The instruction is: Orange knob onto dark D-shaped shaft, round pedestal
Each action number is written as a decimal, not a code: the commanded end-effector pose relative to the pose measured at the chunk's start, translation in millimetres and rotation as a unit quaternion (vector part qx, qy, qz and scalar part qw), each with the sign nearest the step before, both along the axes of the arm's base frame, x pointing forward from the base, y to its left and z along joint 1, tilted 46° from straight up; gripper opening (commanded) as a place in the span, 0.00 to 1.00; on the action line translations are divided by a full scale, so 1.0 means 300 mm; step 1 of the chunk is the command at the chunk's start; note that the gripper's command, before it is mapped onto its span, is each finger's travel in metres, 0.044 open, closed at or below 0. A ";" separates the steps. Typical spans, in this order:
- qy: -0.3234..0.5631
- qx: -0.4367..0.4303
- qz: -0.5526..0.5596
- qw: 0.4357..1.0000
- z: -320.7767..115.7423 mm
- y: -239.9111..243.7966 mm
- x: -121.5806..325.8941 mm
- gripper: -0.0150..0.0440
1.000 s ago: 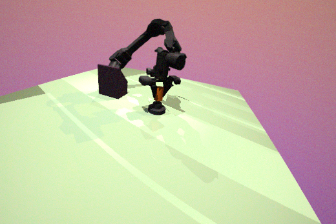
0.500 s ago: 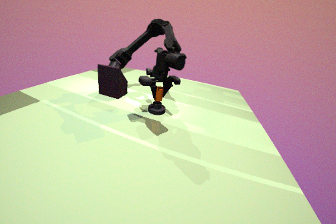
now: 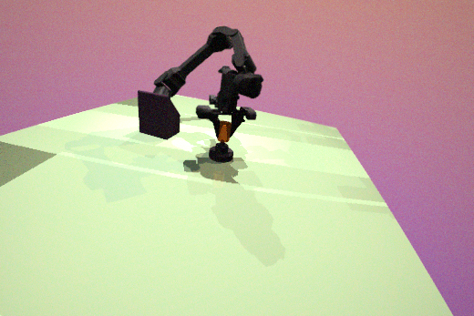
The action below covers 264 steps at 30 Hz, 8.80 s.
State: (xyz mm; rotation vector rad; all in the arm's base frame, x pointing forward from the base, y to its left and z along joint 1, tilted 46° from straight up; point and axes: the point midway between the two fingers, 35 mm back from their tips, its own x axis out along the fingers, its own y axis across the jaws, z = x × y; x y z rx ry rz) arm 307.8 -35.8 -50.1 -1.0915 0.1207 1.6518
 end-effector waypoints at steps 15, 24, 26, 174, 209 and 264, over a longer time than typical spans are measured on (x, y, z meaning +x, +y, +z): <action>0.382 0.012 -0.375 0.845 -0.004 0.006 0.004 0.25; 0.550 0.018 -0.538 0.638 0.001 0.004 -0.001 0.25; 0.581 0.019 -0.568 0.583 0.001 0.003 -0.001 0.25; 0.702 0.024 -0.687 0.185 -0.003 -0.002 0.005 0.25; 0.713 0.024 -0.696 0.082 -0.009 0.006 0.000 0.25; 0.715 0.024 -0.698 -0.023 -0.014 0.010 0.000 0.25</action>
